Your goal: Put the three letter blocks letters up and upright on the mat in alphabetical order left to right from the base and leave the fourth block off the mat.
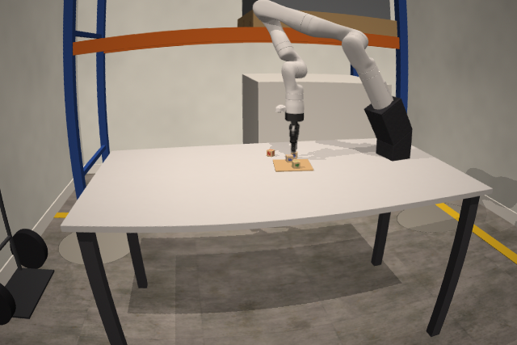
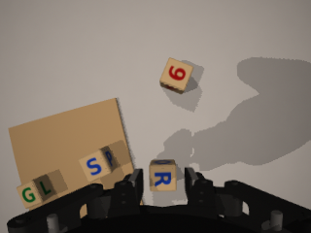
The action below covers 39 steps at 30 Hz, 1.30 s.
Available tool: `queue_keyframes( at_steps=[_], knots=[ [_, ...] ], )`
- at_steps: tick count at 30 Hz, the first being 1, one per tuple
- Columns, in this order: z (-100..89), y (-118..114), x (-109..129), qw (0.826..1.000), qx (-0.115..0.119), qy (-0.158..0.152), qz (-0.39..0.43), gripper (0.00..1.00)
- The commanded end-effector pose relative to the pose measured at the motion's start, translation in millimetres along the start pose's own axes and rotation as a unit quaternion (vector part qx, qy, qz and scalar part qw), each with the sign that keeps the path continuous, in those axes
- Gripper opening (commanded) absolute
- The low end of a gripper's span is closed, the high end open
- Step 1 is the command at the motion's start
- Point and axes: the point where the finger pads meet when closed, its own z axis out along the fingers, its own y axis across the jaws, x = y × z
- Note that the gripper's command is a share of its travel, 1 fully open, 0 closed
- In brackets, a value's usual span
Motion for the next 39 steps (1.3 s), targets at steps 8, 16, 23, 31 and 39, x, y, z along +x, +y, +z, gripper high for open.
queue_keyframes(
  at_steps=[8, 16, 23, 31, 39],
  knots=[
    [18.2, -1.0, -1.4, 1.000, 0.001, -0.002, 0.000, 0.41],
    [25.9, -1.0, -1.4, 1.000, 0.001, -0.002, 0.000, 0.41],
    [27.1, -1.0, -1.4, 1.000, 0.001, -0.002, 0.000, 0.41],
    [27.1, -1.0, -1.4, 1.000, 0.001, -0.002, 0.000, 0.41],
    [27.1, -1.0, -1.4, 1.000, 0.001, -0.002, 0.000, 0.41]
  ],
)
